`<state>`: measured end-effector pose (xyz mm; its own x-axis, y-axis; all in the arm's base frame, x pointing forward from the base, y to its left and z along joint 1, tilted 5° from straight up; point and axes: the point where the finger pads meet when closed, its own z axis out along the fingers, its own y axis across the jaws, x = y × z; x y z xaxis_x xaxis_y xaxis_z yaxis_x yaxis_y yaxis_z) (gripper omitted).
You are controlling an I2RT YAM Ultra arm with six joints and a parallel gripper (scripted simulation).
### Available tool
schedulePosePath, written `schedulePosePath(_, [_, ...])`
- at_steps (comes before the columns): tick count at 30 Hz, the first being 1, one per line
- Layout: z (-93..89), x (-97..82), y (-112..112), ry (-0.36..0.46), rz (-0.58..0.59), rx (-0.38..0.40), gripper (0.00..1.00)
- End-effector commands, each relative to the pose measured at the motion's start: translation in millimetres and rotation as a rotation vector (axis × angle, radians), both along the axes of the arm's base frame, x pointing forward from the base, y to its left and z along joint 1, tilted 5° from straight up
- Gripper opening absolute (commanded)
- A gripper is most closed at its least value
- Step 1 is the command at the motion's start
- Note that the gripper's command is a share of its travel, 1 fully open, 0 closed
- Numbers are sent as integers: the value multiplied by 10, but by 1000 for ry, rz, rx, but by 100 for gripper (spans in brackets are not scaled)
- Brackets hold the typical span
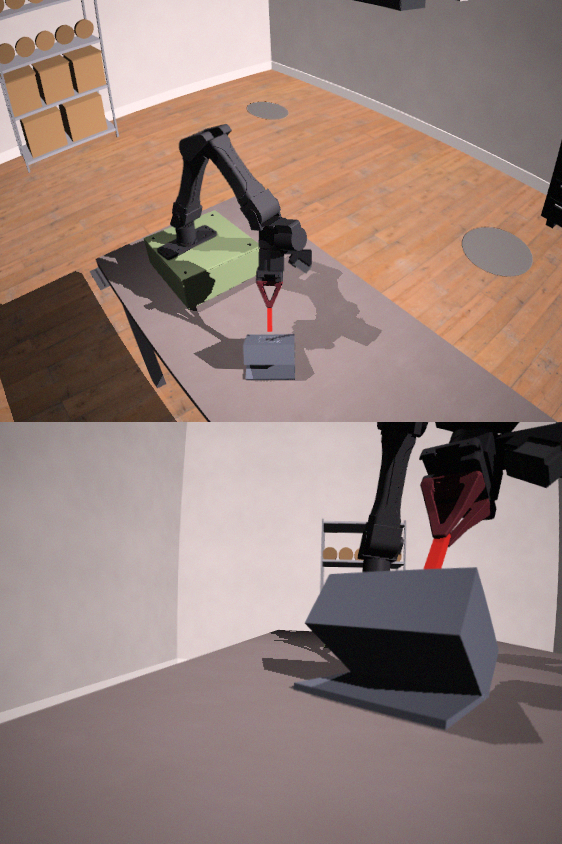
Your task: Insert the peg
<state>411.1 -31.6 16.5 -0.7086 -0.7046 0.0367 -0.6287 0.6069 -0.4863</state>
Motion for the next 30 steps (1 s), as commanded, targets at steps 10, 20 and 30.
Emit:
schedulePosePath(10, [6, 214, -105, -55, -11, 2, 0])
schedulePosePath(20, [51, 241, -86, -55, -11, 2, 0])
schedulePosePath(30, [75, 166, -60, -55, -11, 2, 0])
